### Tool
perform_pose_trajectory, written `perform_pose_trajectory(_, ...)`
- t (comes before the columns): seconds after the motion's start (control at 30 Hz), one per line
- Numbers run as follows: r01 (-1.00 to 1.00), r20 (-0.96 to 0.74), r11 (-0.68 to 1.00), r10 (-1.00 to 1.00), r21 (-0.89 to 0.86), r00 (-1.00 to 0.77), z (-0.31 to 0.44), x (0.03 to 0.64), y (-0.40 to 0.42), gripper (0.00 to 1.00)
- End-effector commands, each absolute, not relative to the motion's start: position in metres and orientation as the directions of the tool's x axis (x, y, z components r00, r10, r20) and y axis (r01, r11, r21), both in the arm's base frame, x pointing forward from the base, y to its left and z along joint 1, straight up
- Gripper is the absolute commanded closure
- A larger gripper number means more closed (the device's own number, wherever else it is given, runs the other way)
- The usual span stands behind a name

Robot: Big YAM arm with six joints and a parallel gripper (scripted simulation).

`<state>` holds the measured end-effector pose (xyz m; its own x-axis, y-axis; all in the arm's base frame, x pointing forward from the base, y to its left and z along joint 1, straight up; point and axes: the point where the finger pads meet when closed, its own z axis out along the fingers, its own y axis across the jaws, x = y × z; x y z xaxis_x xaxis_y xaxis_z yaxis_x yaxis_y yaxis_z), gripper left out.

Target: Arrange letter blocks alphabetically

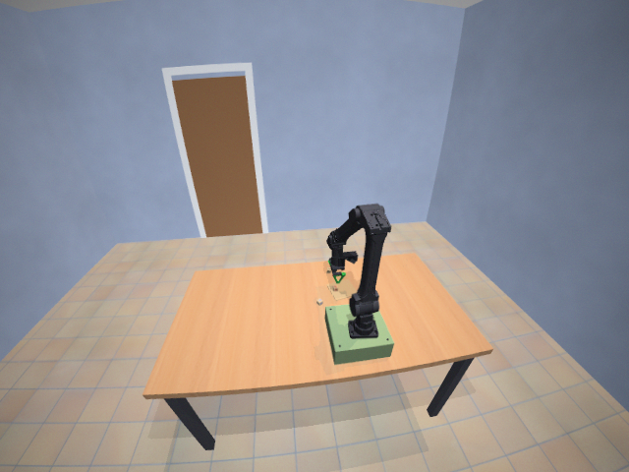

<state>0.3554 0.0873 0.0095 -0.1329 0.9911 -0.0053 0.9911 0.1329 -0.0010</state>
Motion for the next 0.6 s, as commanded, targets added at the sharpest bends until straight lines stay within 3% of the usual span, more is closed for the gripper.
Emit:
perform_pose_trajectory(0.0, 0.989, -0.003, 0.131, 0.991, 0.064, -0.131, 0.035, 0.383, 0.092, 0.00)
perform_pose_trajectory(0.33, 0.977, -0.005, 0.199, 0.980, 0.074, -0.199, 0.037, 0.381, 0.100, 0.00)
perform_pose_trajectory(0.57, 0.870, -0.015, 0.491, 0.871, 0.044, -0.491, 0.020, 0.349, 0.114, 0.00)
